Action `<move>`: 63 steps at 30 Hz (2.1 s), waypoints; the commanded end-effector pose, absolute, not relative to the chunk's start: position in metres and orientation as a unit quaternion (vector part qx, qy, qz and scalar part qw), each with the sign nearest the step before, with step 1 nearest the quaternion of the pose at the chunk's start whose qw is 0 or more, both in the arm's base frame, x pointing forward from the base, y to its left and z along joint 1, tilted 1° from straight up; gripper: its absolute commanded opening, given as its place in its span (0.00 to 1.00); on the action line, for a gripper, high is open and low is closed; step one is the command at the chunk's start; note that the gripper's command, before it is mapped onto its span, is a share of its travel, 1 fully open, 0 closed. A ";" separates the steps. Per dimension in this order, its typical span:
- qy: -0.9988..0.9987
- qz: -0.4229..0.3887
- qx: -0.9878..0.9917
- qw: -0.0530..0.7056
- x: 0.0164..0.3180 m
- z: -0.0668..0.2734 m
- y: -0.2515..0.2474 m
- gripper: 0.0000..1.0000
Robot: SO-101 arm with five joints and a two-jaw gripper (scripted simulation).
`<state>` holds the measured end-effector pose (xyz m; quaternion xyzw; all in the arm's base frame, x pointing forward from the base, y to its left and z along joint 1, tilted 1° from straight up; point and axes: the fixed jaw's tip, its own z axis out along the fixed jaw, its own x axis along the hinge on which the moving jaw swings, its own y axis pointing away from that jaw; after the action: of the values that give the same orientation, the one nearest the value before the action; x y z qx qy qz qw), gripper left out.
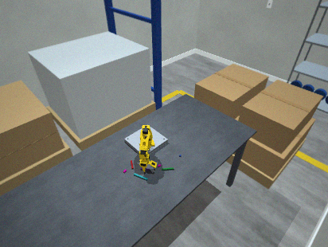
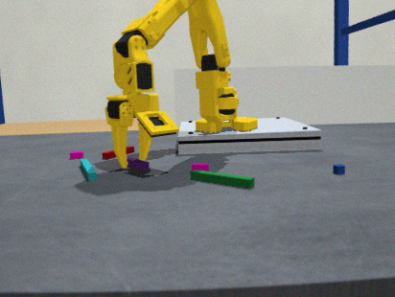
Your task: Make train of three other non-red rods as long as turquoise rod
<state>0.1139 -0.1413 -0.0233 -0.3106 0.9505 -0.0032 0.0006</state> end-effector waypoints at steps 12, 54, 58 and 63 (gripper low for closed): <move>0.951 0.007 -0.308 -0.003 0.112 -0.027 -0.139 0.05; 0.951 0.007 -0.308 -0.003 0.112 -0.026 -0.139 0.00; 0.951 0.007 -0.308 -0.003 0.113 -0.021 -0.140 0.00; 0.951 0.007 -0.308 -0.003 0.114 -0.011 -0.141 0.00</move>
<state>0.1112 -0.1380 -0.0199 -0.3105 0.9504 0.0154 -0.0067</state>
